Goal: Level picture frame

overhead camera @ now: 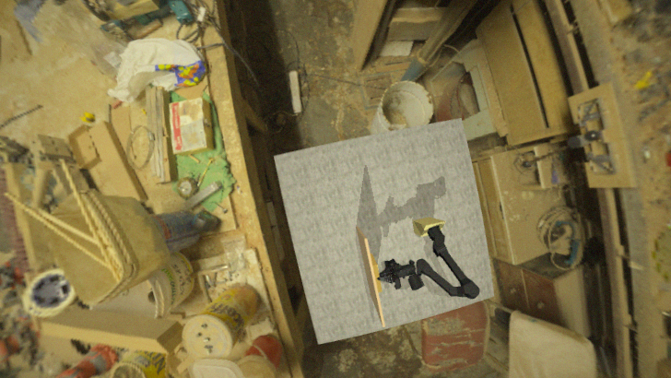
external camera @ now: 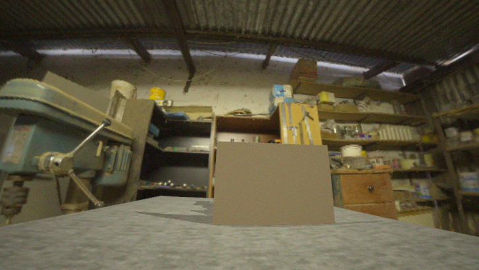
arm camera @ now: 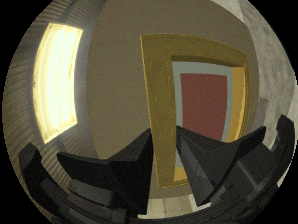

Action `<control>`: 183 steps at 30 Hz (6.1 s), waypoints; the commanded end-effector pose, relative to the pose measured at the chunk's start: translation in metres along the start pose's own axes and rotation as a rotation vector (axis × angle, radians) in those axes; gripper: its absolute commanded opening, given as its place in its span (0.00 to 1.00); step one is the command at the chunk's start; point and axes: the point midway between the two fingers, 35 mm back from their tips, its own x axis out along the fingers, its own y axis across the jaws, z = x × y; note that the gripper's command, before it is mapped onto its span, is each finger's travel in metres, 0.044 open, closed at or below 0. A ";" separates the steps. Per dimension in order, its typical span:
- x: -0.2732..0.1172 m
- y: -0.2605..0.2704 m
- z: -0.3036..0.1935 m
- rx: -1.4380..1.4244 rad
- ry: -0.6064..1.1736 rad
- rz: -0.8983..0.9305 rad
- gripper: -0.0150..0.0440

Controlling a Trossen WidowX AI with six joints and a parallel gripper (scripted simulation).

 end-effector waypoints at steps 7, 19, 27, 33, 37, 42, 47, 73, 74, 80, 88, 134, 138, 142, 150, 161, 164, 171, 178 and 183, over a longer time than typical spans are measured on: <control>0.000 0.009 0.000 0.007 -0.003 0.018 0.25; 0.000 0.010 0.000 0.007 -0.003 0.018 0.25; 0.000 0.008 0.000 0.007 -0.003 0.018 0.25; 0.000 0.008 0.001 0.007 -0.003 0.018 0.25; 0.000 0.009 0.001 0.007 -0.003 0.018 0.25; 0.000 0.008 0.002 0.007 -0.003 0.018 0.25; 0.000 0.009 0.002 0.007 -0.003 0.018 0.25; 0.000 0.009 0.008 0.006 -0.003 0.018 0.25; 0.000 0.009 0.008 0.006 -0.003 0.018 0.25; 0.000 0.009 0.008 0.006 -0.003 0.018 0.25; 0.000 0.009 0.008 0.006 -0.003 0.018 0.25; 0.000 -0.001 0.008 0.006 -0.002 0.005 0.25; 0.000 -0.001 0.008 0.017 -0.001 0.005 0.25; 0.001 -0.001 0.008 0.064 -0.001 0.005 0.25; 0.001 -0.001 0.008 0.105 0.000 0.005 0.25; 0.001 0.000 0.009 0.168 0.001 0.005 0.25; 0.001 0.000 0.009 0.184 0.001 0.005 0.25; 0.001 0.000 0.009 0.157 -0.003 0.006 0.57; -0.001 0.000 0.008 0.155 -0.003 0.006 0.69; -0.036 0.002 0.000 0.105 -0.004 0.009 0.69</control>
